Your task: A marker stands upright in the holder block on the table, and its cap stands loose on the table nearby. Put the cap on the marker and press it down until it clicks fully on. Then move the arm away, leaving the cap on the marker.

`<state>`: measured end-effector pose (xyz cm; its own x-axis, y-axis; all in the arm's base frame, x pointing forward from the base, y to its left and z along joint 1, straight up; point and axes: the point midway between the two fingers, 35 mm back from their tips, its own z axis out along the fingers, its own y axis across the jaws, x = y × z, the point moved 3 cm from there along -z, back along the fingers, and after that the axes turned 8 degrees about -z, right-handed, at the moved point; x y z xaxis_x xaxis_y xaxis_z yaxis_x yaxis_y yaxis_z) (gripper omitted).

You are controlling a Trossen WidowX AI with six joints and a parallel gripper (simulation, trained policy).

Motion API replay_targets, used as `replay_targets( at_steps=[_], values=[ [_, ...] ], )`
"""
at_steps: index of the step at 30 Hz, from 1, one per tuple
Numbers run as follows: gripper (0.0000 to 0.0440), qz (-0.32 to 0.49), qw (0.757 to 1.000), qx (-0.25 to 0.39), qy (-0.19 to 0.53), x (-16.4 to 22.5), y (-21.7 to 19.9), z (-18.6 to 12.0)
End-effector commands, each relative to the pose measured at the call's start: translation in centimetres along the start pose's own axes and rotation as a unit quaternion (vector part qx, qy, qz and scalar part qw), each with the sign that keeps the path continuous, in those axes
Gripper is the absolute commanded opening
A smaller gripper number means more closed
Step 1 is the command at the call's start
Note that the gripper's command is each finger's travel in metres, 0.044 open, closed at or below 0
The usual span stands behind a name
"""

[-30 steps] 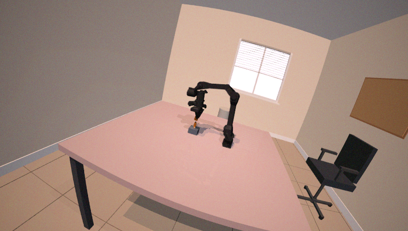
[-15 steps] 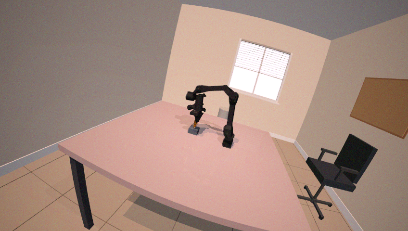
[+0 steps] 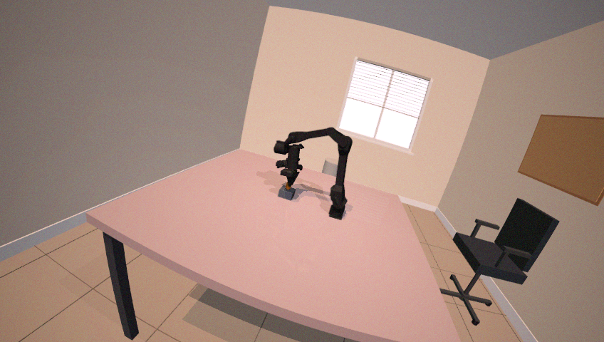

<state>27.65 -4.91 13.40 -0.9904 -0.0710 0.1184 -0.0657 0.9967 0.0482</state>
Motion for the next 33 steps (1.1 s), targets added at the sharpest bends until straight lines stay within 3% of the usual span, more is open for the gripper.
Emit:
replay_targets(
  at_steps=[1, 15, 18, 27, 33],
  values=[
    [0.0075, -0.008, 0.999, -0.012, 0.032, 1.1, 0.3, 1.2],
    [0.0156, -0.01, 0.999, -0.016, 0.039, 1.6, 0.5, 1.2],
    [0.0208, -0.013, 0.999, -0.02, 0.041, 2.1, 0.6, 1.0],
    [0.0438, -0.021, 0.999, -0.017, 0.025, 2.7, 0.8, 0.6],
    [0.044, -0.02, 1.0, -0.011, -0.007, 2.4, 0.8, -0.5]
  ],
)
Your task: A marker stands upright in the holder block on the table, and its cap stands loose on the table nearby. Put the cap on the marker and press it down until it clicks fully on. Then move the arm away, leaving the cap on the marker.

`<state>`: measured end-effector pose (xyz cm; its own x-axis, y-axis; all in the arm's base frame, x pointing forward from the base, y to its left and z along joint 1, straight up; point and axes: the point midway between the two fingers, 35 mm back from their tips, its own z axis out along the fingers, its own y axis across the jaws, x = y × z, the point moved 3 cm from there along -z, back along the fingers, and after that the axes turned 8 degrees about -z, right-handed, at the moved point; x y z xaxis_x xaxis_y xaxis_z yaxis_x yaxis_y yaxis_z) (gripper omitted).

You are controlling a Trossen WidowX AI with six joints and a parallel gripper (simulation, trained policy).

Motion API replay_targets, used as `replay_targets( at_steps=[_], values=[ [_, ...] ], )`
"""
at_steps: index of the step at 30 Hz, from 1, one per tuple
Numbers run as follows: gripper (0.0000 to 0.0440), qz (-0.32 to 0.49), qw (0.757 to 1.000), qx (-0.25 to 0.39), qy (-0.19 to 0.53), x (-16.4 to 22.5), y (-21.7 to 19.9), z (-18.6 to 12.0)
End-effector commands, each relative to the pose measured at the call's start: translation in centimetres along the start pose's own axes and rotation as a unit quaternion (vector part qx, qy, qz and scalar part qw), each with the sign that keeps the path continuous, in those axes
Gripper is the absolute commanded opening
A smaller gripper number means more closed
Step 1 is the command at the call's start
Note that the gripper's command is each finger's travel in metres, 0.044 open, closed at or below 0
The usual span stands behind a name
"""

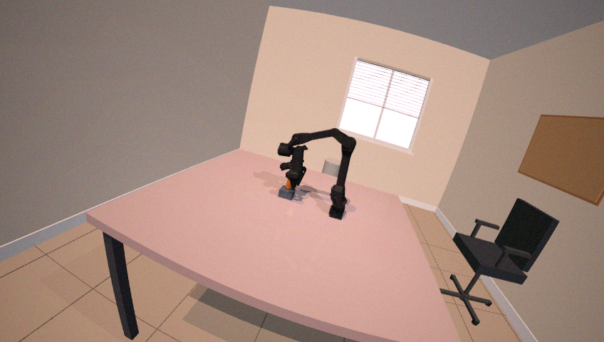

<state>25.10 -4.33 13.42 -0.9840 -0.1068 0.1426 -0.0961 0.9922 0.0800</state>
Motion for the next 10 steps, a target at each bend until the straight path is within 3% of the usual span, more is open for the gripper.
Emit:
replay_targets(
  at_steps=[1, 10],
  values=[
    [0.044, -0.003, 1.0, 0.005, -0.025, -0.1, 0.0, -1.2],
    [0.044, -0.009, 0.998, 0.017, -0.063, -0.1, 0.0, -3.8]
  ],
)
